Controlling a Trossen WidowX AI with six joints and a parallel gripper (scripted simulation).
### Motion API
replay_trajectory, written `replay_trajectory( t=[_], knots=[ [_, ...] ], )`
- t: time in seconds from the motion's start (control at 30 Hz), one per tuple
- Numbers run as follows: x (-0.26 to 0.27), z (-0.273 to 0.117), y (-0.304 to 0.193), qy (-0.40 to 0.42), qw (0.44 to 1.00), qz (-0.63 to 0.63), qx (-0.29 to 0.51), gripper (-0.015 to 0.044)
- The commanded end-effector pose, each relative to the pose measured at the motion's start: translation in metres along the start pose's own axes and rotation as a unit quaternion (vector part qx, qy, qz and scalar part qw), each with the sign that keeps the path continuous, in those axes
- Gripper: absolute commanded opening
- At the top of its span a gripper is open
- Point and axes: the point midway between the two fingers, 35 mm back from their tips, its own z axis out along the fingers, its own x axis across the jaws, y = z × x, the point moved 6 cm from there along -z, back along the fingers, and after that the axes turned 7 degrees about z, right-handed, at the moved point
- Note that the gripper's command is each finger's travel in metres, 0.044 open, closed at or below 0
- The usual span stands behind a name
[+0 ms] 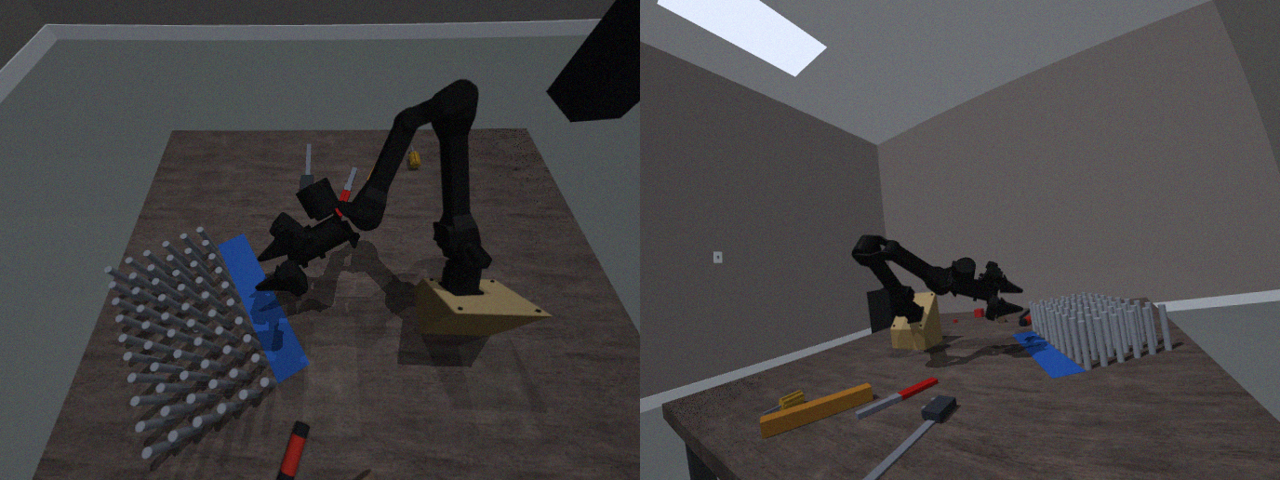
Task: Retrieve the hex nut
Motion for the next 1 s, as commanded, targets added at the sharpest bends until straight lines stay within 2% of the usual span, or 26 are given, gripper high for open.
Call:
replay_trajectory(
  t=[0.0,0.33,0.43,0.67,0.97],
  knots=[
    [0.0,0.0,0.0,0.001,1.0,-0.002,-0.001,0.044],
    [0.001,0.001,0.0,0.003,1.0,0.0,0.0,0.044],
    [0.019,0.009,0.001,0.029,0.999,0.026,0.019,0.044],
    [0.106,0.039,-0.015,0.104,0.964,0.185,0.157,0.044],
    [0.188,0.049,-0.05,0.082,0.892,0.323,0.307,0.044]
  ],
)
